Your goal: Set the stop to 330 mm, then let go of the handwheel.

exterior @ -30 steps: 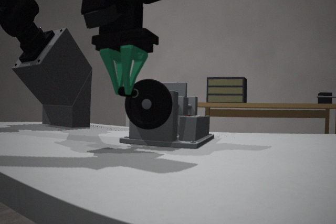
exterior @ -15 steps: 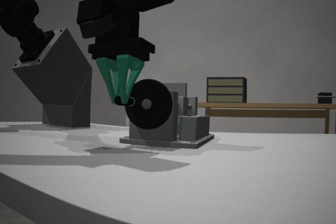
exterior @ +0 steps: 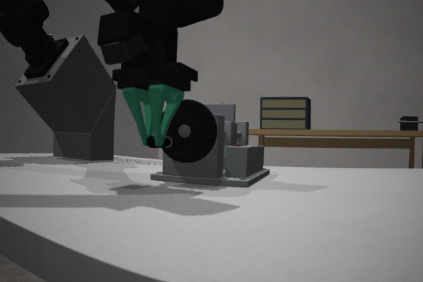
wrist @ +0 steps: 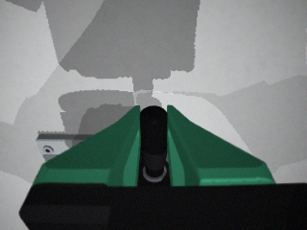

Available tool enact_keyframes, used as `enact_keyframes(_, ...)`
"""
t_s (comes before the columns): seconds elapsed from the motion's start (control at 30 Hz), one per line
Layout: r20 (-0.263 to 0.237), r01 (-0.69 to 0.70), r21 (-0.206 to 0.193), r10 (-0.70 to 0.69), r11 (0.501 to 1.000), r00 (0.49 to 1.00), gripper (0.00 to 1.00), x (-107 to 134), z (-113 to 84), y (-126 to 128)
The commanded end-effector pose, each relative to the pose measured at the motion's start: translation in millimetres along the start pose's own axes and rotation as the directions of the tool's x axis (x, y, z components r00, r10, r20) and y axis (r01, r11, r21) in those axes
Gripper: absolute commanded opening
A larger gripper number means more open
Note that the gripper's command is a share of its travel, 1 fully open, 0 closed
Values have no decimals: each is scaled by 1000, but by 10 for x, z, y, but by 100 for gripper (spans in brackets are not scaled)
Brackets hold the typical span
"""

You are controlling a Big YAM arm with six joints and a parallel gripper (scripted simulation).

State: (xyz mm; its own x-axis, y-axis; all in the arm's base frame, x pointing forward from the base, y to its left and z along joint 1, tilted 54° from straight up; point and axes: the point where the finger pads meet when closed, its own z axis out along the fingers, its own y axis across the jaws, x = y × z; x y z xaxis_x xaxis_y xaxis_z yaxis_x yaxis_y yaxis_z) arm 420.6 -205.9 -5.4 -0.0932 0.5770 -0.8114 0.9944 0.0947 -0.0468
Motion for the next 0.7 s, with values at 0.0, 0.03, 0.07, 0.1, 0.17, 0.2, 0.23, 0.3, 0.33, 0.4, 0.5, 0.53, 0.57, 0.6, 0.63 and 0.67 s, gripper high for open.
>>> enact_keyframes(0.0, -5, 16, 36, -16, 999, 1000, 6, 38, 170, -108)
enact_keyframes(0.03, -9, 27, 43, -26, 999, 1000, 6, 50, 169, -133)
enact_keyframes(0.07, -9, 28, 44, -27, 999, 1000, 6, 43, 169, -121)
enact_keyframes(0.1, -7, 22, 40, -21, 999, 1000, 6, 18, 168, -76)
enact_keyframes(0.17, -6, 15, 37, -15, 999, 1000, 6, -5, 177, -13)
enact_keyframes(0.2, -6, 18, 38, -17, 999, 1000, 6, -3, 186, 5)
enact_keyframes(0.23, -7, 18, 38, -18, 999, 1000, 6, -3, 197, 28)
enact_keyframes(0.3, -7, 18, 38, -18, 999, 1000, 6, -3, 197, 28)
enact_keyframes(0.33, -6, 12, 36, -12, 999, 1000, 6, -5, 209, 58)
enact_keyframes(0.4, -7, 17, 36, -17, 999, 1000, 6, -2, 230, 99)
enact_keyframes(0.5, -6, 12, 34, -12, 999, 1000, 6, -3, 248, 142)
enact_keyframes(0.53, -6, 12, 34, -11, 999, 1000, 6, -2, 249, 144)
enact_keyframes(0.57, -6, 11, 34, -11, 999, 1000, 6, -2, 249, 145)
enact_keyframes(0.6, -7, 11, 34, -10, 999, 1000, 6, -2, 249, 145)
enact_keyframes(0.63, -7, 11, 36, -11, 999, 1000, 6, 0, 250, 145)
enact_keyframes(0.67, -8, 12, 37, -12, 999, 1000, 6, 1, 251, 149)
